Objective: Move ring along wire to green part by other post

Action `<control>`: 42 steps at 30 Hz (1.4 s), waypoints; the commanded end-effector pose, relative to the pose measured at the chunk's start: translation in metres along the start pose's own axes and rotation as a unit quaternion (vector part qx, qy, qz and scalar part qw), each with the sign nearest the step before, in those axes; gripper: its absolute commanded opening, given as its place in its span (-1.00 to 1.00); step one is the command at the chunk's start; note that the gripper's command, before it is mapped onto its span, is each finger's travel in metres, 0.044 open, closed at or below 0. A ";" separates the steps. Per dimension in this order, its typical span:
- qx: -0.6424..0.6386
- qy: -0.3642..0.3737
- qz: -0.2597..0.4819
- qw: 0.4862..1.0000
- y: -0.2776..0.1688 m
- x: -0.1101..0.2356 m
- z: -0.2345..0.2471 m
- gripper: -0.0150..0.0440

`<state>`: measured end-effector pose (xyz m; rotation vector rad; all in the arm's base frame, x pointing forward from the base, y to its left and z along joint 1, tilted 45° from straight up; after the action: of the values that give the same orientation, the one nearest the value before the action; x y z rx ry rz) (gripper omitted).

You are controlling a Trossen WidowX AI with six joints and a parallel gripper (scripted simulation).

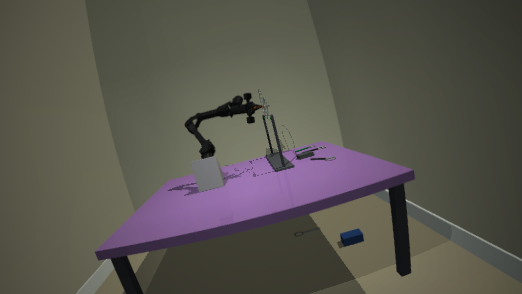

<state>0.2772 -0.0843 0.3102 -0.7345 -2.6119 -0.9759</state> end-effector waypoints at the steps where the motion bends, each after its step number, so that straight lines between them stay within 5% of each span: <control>1: -0.030 0.015 -0.004 0.999 0.000 -0.001 0.000 -1.00; 42: -0.374 0.205 -0.062 0.902 0.004 -0.002 0.025 -1.00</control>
<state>0.2795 -0.0666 0.2932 -0.4496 -1.9493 -1.9190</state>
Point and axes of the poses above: the point midway between the two fingers, 35 mm back from their tips, its own x axis back along the fingers, its own z axis across the jaws, y = z × x, the point moved 8 cm from there along x, back along the fingers, and after that the axes turned 4 degrees about x, right-handed, at the moved point
